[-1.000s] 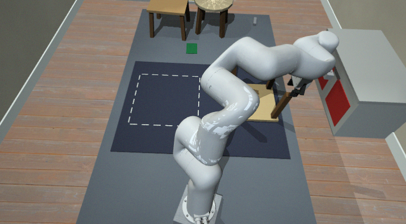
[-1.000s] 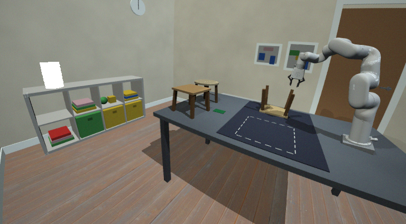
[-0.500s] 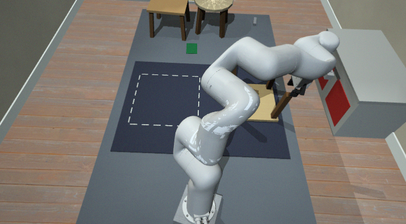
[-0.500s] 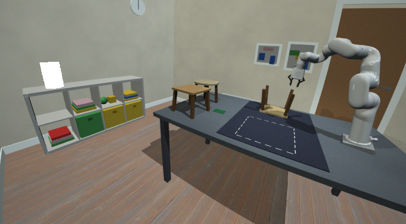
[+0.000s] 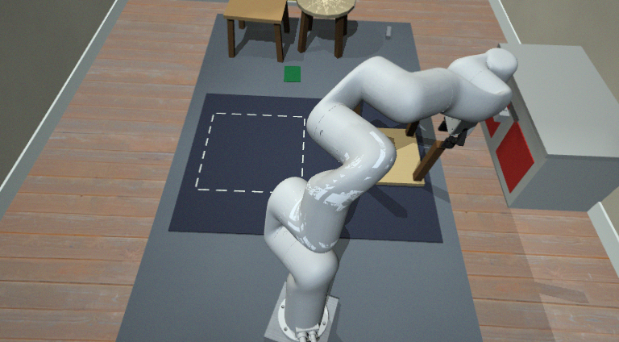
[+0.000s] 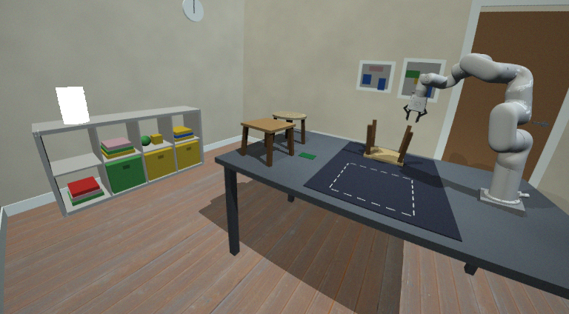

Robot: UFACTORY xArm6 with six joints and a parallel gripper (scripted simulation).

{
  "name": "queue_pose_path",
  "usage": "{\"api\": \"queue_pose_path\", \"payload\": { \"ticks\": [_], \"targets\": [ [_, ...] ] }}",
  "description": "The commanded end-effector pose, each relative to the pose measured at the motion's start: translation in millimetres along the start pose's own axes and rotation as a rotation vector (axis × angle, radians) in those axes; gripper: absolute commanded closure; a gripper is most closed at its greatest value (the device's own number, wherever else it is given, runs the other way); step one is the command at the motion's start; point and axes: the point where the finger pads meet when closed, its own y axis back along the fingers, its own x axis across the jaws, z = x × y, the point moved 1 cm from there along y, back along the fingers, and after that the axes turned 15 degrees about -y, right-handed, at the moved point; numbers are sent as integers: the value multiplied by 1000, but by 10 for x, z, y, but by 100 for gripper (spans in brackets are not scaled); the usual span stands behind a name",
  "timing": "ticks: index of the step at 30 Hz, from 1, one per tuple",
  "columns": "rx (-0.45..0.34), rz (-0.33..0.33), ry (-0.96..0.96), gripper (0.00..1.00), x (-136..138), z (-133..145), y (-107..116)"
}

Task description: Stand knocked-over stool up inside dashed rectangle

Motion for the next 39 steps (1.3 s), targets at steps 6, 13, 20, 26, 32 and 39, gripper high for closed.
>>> {"api": "queue_pose_path", "payload": {
  "ticks": [6, 13, 20, 26, 32, 39],
  "targets": [
    [3, -4, 1, 44, -9, -6, 14],
    [3, -4, 1, 44, -9, -6, 12],
    [3, -4, 1, 44, -9, -7, -49],
    [3, -4, 1, 44, -10, -7, -187],
    [3, -4, 1, 44, -10, -7, -315],
    [3, -4, 1, 44, -11, -8, -557]
  ]
}}
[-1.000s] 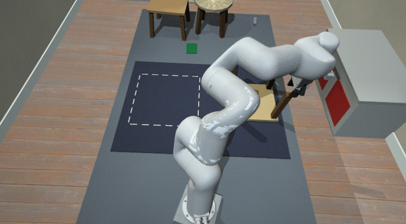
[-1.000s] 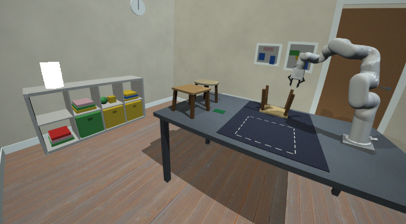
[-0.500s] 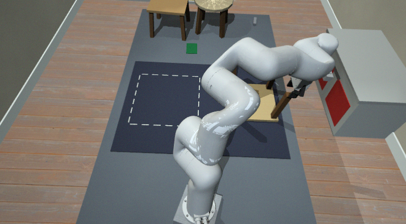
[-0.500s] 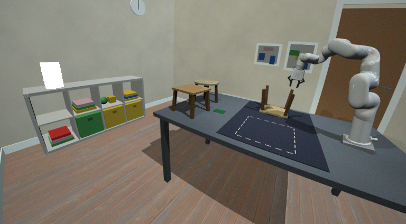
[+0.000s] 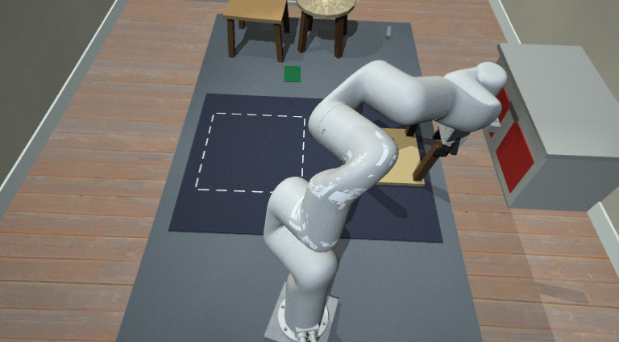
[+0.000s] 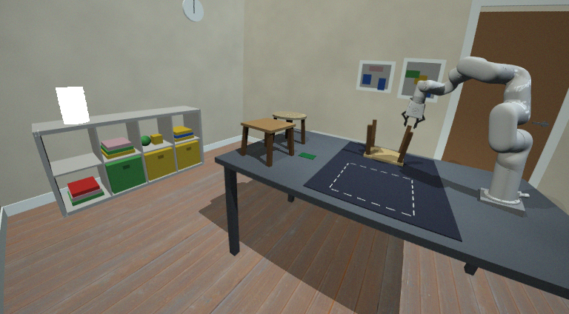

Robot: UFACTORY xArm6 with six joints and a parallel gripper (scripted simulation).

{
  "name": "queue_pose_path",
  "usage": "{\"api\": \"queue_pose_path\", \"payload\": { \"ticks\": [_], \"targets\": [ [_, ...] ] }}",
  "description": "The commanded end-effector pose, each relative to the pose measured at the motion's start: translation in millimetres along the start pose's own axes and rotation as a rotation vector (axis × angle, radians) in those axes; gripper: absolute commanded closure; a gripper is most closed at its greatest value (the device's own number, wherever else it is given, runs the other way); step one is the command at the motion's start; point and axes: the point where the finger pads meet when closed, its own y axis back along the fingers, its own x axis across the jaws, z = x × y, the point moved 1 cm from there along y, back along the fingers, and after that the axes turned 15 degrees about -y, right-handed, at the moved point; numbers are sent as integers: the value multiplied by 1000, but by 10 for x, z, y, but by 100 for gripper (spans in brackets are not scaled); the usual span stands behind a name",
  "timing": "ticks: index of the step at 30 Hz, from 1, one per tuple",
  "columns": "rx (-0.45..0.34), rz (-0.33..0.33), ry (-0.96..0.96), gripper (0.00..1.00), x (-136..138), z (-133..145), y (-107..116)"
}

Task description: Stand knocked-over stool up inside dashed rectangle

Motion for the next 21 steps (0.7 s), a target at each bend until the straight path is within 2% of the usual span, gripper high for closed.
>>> {"api": "queue_pose_path", "payload": {
  "ticks": [1, 6, 20, 21],
  "targets": [
    [3, -5, 1, 44, -16, -5, -175],
    [3, -5, 1, 44, -17, -6, -311],
    [3, -5, 1, 44, -17, -6, -417],
    [3, -5, 1, 69, -17, -6, -417]
  ]
}}
